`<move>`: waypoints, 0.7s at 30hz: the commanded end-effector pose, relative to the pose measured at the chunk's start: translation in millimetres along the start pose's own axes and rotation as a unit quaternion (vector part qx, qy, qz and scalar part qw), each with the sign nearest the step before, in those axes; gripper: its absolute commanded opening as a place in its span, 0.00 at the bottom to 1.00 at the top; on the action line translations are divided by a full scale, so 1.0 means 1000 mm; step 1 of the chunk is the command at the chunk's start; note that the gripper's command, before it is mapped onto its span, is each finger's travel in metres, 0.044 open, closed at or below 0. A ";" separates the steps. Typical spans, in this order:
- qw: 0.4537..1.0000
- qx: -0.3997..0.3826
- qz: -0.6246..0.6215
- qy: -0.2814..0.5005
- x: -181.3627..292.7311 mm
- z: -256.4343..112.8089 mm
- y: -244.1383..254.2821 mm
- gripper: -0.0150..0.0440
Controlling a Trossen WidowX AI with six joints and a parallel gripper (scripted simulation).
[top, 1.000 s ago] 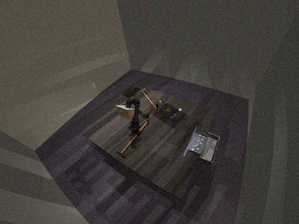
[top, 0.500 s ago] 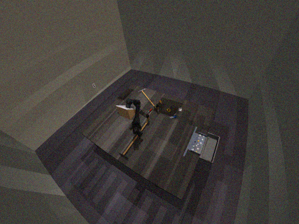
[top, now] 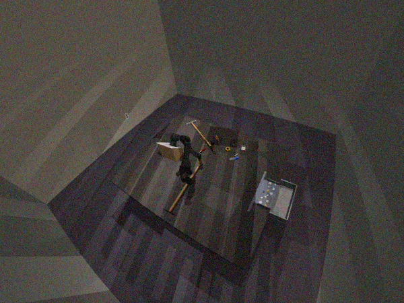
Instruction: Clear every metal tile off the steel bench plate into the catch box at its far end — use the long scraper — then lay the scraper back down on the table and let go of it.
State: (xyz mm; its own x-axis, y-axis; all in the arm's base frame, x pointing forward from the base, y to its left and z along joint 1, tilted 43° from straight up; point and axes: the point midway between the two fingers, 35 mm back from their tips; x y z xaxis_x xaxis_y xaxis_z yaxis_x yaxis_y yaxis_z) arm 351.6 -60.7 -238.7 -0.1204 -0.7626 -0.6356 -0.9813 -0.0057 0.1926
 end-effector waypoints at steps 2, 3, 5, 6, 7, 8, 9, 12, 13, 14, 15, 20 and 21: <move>1.000 0.001 -0.001 -0.002 -0.002 0.003 -0.006 0.25; 1.000 0.001 -0.001 -0.002 -0.002 0.003 -0.007 0.25; 1.000 0.001 -0.001 -0.002 -0.003 0.003 -0.008 0.25; 1.000 0.000 0.000 0.000 -0.001 -0.001 -0.005 0.25; 1.000 0.000 0.000 0.000 -0.001 -0.003 -0.005 0.25; 1.000 0.000 0.000 0.000 -0.001 -0.006 -0.005 0.25; 1.000 0.001 0.000 0.000 -0.001 -0.009 -0.006 0.25; 1.000 0.001 0.000 0.001 -0.001 -0.021 -0.007 0.25; 1.000 0.001 0.000 0.001 -0.001 -0.025 -0.007 0.25; 1.000 0.001 0.000 0.001 0.000 -0.029 -0.007 0.25; 1.000 0.001 0.000 0.001 0.000 -0.033 -0.007 0.25; 1.000 0.001 0.000 0.002 0.000 -0.052 -0.007 0.25; 1.000 0.001 0.000 0.002 0.000 -0.056 -0.007 0.25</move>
State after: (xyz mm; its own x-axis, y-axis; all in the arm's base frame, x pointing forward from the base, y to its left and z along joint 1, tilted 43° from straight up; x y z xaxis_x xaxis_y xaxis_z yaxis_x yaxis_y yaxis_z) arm 362.9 -87.9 -207.1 -0.1291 -0.7590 -0.6382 -0.9792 -0.0042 0.2030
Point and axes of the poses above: the point midway between the two fingers, 35 mm back from their tips, its own z axis out along the fingers, its own y axis across the jaws, x = y × z, and after that the axes turned 5 degrees about z, right-handed
